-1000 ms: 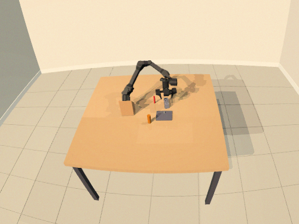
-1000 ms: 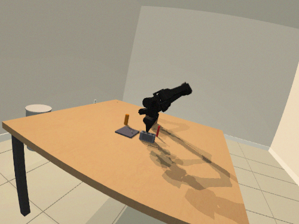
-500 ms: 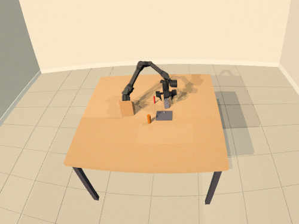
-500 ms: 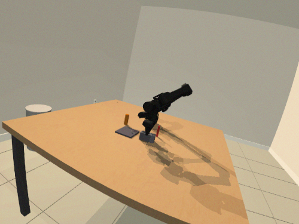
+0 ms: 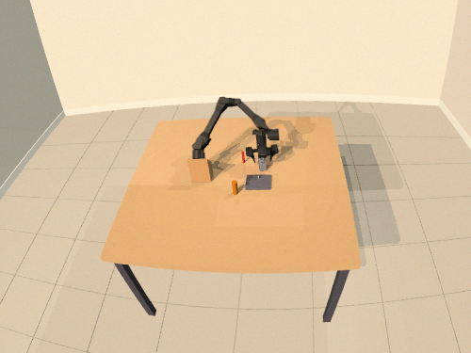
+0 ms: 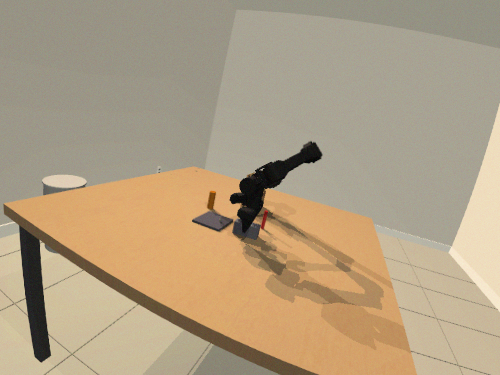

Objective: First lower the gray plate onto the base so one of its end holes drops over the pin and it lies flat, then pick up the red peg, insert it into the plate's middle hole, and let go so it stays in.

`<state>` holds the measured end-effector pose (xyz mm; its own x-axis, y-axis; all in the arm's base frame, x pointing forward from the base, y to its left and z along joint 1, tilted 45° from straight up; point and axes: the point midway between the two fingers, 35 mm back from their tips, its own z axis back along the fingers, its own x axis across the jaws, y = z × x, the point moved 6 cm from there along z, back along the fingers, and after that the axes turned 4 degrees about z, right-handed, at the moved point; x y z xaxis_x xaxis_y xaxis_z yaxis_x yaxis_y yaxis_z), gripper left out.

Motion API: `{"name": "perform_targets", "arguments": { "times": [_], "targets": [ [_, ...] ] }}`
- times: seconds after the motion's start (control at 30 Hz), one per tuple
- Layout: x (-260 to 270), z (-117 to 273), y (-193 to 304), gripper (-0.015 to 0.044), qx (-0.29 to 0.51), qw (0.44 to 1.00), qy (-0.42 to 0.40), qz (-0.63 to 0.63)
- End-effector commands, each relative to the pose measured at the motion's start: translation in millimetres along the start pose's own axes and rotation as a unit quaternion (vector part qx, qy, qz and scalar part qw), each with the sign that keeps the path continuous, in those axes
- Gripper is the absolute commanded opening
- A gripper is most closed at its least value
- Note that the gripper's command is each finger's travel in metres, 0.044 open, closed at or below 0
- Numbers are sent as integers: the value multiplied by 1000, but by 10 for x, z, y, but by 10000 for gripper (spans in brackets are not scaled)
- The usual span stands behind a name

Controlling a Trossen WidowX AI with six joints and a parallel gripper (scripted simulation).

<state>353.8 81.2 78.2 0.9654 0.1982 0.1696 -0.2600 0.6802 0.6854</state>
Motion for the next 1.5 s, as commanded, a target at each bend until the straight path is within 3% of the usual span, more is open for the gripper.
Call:
{"name": "perform_targets", "arguments": {
  "times": [0.0, 0.3, 0.77, 1.13, 1.47],
  "targets": [
    [-20, -95, -13, 440, 4, 1000, 3, -6],
    [-31, -213, -6, 440, 4, 1000, 3, -6],
    [-31, -213, -6, 73, 4, 1000, 3, -6],
    [-31, -213, -6, 0, 4, 1000, 3, -6],
    [43, 27, -14, 0, -10, 1000, -6, 24]
  ]
}}
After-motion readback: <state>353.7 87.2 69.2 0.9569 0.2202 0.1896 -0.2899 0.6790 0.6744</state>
